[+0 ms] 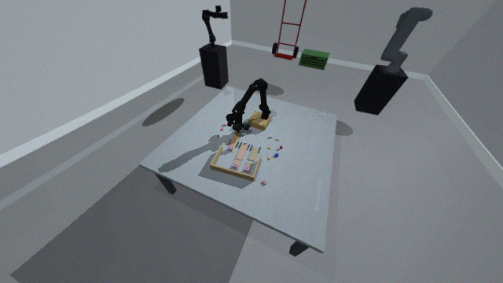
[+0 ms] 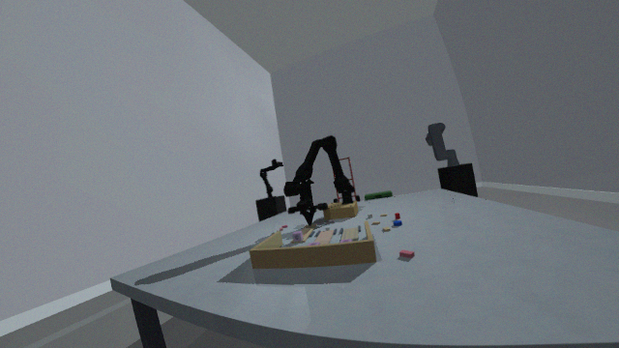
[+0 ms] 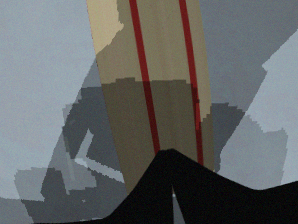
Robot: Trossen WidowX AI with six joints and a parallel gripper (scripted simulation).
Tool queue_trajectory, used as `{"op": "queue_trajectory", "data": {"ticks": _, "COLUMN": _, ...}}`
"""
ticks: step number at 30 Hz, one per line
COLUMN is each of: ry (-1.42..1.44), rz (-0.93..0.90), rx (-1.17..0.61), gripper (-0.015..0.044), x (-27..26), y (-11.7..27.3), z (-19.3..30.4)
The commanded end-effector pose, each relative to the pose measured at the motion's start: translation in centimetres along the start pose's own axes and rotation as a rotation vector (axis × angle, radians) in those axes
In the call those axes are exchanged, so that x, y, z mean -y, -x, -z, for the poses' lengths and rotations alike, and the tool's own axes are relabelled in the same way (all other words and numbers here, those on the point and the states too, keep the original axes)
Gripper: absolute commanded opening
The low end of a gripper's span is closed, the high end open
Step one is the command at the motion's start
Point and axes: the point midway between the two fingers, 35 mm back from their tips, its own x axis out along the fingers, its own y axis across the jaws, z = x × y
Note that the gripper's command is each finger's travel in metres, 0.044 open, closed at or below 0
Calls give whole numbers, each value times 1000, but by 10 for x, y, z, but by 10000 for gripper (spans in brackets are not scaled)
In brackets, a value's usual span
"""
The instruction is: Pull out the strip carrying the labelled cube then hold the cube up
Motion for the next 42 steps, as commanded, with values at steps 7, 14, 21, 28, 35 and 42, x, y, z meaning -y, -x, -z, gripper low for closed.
{"op": "queue_trajectory", "data": {"ticks": 7, "ry": -4, "rz": -17, "rx": -28, "gripper": 0, "x": -5, "y": -6, "z": 25}}
{"op": "queue_trajectory", "data": {"ticks": 14, "ry": -4, "rz": -17, "rx": -29, "gripper": 0, "x": -5, "y": -5, "z": 34}}
{"op": "queue_trajectory", "data": {"ticks": 21, "ry": -4, "rz": -17, "rx": -29, "gripper": 0, "x": -5, "y": -5, "z": 34}}
{"op": "queue_trajectory", "data": {"ticks": 28, "ry": -4, "rz": -17, "rx": -29, "gripper": 0, "x": -5, "y": -5, "z": 34}}
{"op": "queue_trajectory", "data": {"ticks": 35, "ry": -4, "rz": -17, "rx": -29, "gripper": 0, "x": -5, "y": -5, "z": 34}}
{"op": "queue_trajectory", "data": {"ticks": 42, "ry": -4, "rz": -17, "rx": -29, "gripper": 0, "x": -5, "y": -5, "z": 34}}
